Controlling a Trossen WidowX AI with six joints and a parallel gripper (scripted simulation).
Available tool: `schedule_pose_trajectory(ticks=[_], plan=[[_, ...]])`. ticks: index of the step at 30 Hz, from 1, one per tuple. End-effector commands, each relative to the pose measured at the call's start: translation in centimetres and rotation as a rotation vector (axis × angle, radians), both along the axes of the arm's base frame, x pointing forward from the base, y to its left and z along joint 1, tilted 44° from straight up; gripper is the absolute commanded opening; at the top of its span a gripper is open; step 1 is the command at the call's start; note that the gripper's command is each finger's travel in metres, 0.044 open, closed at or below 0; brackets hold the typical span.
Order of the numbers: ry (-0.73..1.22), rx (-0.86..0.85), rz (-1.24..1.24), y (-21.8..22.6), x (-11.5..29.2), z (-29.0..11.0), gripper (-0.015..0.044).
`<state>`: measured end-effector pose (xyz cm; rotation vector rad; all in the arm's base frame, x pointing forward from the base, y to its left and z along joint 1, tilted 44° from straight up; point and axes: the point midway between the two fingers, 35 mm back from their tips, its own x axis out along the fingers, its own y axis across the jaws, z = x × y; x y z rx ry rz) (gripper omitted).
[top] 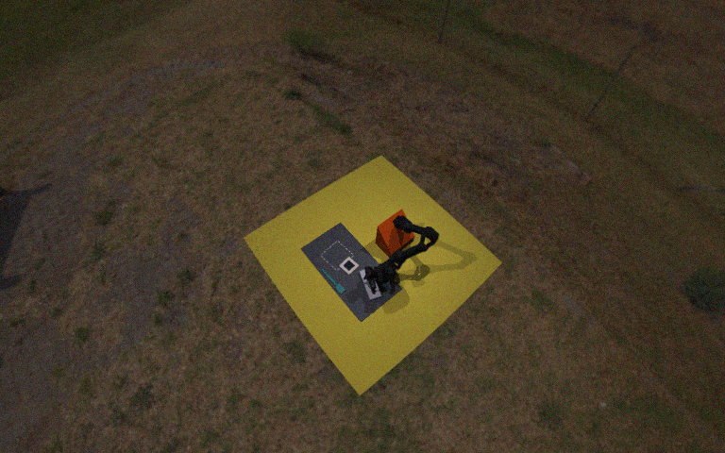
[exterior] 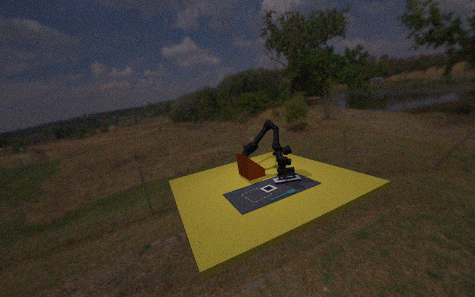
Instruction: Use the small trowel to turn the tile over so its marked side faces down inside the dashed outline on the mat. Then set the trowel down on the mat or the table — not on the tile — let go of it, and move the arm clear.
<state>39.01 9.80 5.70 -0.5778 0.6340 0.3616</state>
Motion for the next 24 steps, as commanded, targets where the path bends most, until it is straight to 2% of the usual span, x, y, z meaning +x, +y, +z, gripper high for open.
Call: schedule_pose_trajectory(ticks=[1,12,24], plan=[[-0.024,0.003,-0.004,-1.3,0.0,2.0,0.0000],[-0.027,0.003,-0.004,-2.4,-0.4,3.3,0.0000],[-0.122,0.041,0.100,-3.1,0.7,1.4,0.0000]])
